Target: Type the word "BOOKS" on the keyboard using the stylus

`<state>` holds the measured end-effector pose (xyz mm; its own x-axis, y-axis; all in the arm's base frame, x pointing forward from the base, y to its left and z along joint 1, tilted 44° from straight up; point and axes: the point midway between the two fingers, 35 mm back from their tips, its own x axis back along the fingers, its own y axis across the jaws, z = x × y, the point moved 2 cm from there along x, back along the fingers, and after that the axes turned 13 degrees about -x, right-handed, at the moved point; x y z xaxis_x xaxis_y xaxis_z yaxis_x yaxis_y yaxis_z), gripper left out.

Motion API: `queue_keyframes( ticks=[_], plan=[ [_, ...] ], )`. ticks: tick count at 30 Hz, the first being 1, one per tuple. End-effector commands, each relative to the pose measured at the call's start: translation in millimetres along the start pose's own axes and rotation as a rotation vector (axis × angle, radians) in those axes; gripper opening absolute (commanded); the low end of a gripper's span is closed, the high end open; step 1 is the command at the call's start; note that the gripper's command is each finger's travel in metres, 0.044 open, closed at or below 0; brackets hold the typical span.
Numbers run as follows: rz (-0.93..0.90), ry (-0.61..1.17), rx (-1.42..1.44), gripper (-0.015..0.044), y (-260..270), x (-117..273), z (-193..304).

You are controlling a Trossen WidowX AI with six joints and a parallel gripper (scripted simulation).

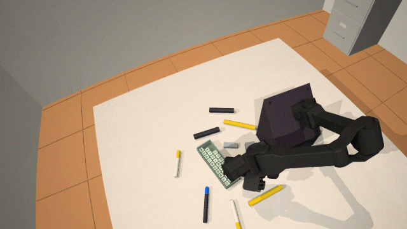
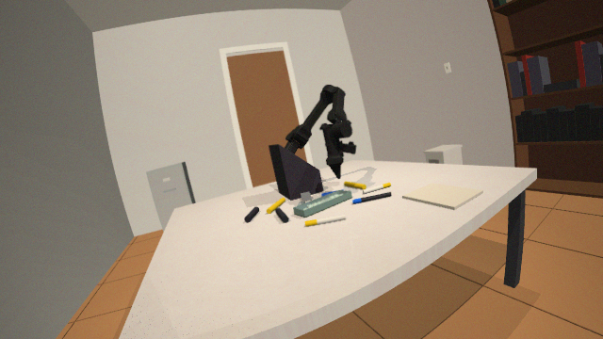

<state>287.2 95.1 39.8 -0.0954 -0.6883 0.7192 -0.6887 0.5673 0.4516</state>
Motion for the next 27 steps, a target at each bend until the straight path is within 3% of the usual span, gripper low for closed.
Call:
queue_keyframes(
  ticks=[1,27],
  plan=[
    [0.001,-0.001,0.097,0.0150,9,-3,3],
    [0.001,-0.002,0.097,0.0150,9,-19,5]
  ],
)
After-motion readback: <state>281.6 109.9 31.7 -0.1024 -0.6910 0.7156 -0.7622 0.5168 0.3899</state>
